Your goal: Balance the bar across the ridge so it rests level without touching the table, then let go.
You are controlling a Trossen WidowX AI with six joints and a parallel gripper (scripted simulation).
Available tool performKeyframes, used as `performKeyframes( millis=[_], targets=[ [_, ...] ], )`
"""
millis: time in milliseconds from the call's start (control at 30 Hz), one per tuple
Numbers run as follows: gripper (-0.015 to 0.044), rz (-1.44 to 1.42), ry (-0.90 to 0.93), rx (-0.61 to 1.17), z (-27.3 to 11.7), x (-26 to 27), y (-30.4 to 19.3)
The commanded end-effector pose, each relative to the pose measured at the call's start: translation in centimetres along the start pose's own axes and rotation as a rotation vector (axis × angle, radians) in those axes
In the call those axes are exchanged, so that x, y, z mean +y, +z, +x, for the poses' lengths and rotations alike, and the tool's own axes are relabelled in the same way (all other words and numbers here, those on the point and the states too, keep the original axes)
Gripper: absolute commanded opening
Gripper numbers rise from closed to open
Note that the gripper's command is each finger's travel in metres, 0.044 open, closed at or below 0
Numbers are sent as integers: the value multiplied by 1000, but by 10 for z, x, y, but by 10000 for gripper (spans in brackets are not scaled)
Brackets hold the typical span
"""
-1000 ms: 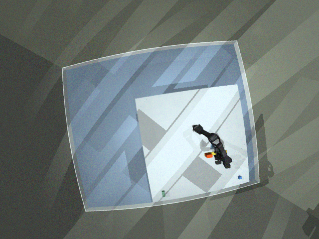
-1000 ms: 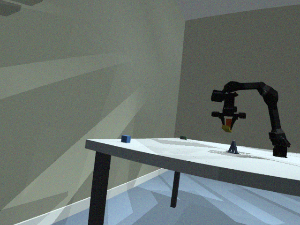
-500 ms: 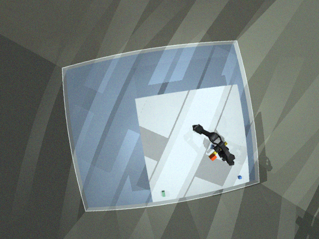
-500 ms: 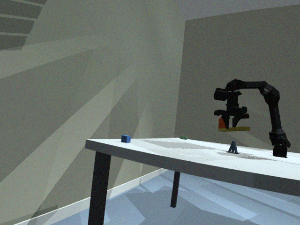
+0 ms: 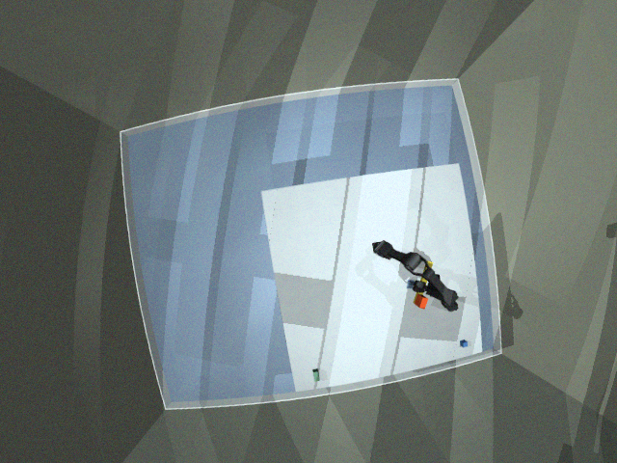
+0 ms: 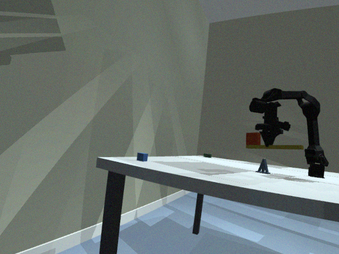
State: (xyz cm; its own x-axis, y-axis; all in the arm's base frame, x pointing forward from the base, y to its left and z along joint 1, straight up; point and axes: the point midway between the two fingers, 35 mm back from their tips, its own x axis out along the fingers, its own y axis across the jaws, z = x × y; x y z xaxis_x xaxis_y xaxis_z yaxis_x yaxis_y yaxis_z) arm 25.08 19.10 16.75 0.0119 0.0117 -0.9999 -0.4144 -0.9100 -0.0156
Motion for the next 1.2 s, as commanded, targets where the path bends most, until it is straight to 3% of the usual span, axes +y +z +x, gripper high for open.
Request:
performKeyframes(
  millis=[0,1167],
  targets=[
    [0,-92,-10,8,-3,6,7],
    [0,-99,-10,8,40,10,7]
  ],
)
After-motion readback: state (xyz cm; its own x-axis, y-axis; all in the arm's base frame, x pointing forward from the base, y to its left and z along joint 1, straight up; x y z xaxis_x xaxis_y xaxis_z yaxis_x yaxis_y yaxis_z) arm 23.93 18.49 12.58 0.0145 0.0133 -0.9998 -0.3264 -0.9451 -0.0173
